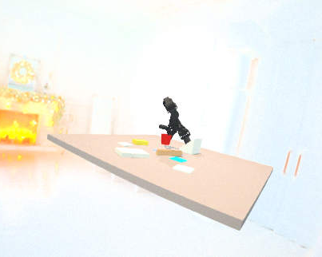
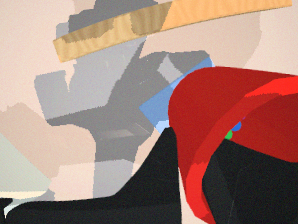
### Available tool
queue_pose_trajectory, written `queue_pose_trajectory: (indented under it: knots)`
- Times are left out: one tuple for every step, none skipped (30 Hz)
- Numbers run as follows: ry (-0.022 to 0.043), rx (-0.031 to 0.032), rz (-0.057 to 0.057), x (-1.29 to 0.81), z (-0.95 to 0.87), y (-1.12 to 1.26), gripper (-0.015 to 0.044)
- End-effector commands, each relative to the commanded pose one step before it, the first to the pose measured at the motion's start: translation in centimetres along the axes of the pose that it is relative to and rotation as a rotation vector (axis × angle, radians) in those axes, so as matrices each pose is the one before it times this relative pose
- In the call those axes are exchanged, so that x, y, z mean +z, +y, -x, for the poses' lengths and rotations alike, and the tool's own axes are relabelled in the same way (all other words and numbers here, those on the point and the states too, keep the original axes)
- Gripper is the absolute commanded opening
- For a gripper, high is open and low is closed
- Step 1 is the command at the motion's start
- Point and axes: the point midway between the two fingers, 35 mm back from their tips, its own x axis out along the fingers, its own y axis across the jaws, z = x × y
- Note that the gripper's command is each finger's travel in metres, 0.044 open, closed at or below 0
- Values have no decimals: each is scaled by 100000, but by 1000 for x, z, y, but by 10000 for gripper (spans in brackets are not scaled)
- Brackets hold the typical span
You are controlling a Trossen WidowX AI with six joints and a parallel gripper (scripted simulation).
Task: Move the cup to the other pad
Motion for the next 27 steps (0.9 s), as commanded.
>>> queue_pose_trajectory:
  knots:
    - [-434, 94, -386, 951, 72, 113, 0]
    - [-10, 4, -7, 190, 6, 27, 0]
    - [-10, 4, -6, 190, 6, 27, 0]
    - [-10, 3, -6, 190, 6, 27, 0]
    - [-10, 3, -6, 190, 6, 27, 0]
    - [-10, 3, -6, 190, 6, 27, 0]
    - [-10, 3, -6, 190, 6, 27, 0]
    - [-10, 3, -6, 189, 6, 27, 0]
    - [-10, 2, -6, 189, 6, 27, 0]
    - [-10, 2, -6, 189, 6, 27, 0]
    - [-10, 2, -5, 189, 7, 27, 0]
    - [-10, 2, -5, 189, 7, 27, 0]
    - [-10, 2, -5, 189, 7, 27, 0]
    - [-10, 2, -5, 189, 7, 27, 0]
    - [-10, 2, -5, 189, 7, 27, 0]
    - [-10, 1, -5, 189, 7, 27, 0]
    - [-10, 1, -5, 189, 7, 27, 0]
    - [-10, 1, -5, 189, 7, 27, 0]
    - [-10, 1, -5, 189, 7, 27, 0]
    - [-10, 1, -5, 189, 7, 27, 0]
    - [-10, 1, -5, 189, 7, 27, 0]
    - [-10, 1, -5, 189, 7, 27, 0]
    - [-10, 1, -5, 189, 7, 27, 0]
    - [-10, 1, -5, 189, 7, 27, 0]
    - [-10, 1, -5, 189, 7, 27, 0]
    - [-10, 1, -5, 189, 7, 28, 0]
    - [-10, 1, -5, 189, 7, 28, 0]
